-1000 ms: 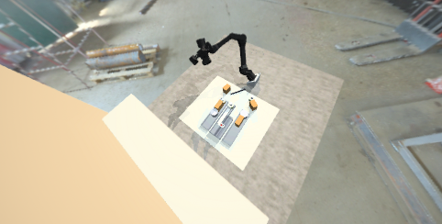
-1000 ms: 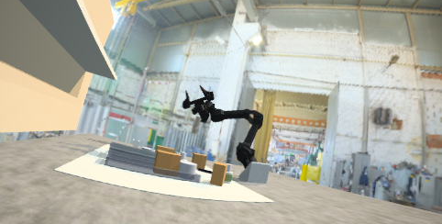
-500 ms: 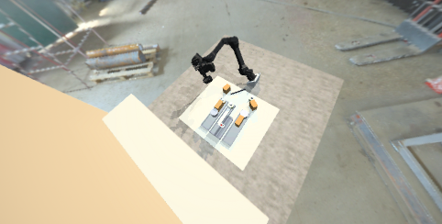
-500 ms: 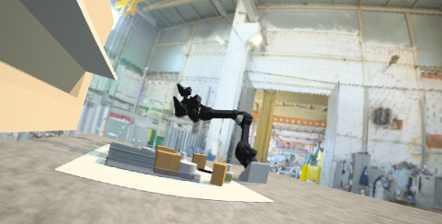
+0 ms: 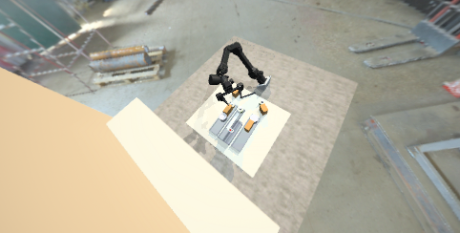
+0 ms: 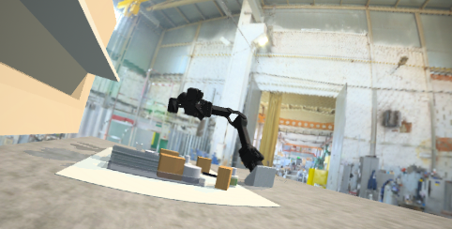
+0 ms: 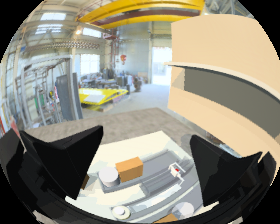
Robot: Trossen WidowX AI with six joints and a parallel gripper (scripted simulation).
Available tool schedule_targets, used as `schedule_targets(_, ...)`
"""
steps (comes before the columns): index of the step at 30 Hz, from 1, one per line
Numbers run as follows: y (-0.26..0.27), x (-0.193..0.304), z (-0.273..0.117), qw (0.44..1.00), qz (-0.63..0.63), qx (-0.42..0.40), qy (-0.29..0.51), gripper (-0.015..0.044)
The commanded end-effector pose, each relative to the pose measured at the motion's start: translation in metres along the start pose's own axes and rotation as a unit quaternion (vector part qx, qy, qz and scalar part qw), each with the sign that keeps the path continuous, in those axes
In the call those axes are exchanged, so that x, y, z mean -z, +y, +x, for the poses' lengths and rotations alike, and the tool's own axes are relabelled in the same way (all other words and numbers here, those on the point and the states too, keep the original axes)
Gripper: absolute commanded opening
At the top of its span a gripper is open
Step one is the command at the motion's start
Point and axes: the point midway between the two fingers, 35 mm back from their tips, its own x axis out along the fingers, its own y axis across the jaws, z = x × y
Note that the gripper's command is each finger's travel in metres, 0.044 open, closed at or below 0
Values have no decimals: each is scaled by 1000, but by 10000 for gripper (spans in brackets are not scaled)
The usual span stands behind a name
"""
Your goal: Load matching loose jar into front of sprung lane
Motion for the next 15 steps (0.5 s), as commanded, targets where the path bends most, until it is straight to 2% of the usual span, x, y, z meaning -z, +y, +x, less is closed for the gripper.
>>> schedule_targets(1,57,32,41,972,180,-64,137,440)
schedule_targets(5,101,56,58,920,288,-71,258,440)
schedule_targets(8,134,75,63,867,349,-46,353,440)
schedule_targets(12,174,101,58,786,397,33,472,440)
schedule_targets(15,198,119,47,724,405,130,543,440)
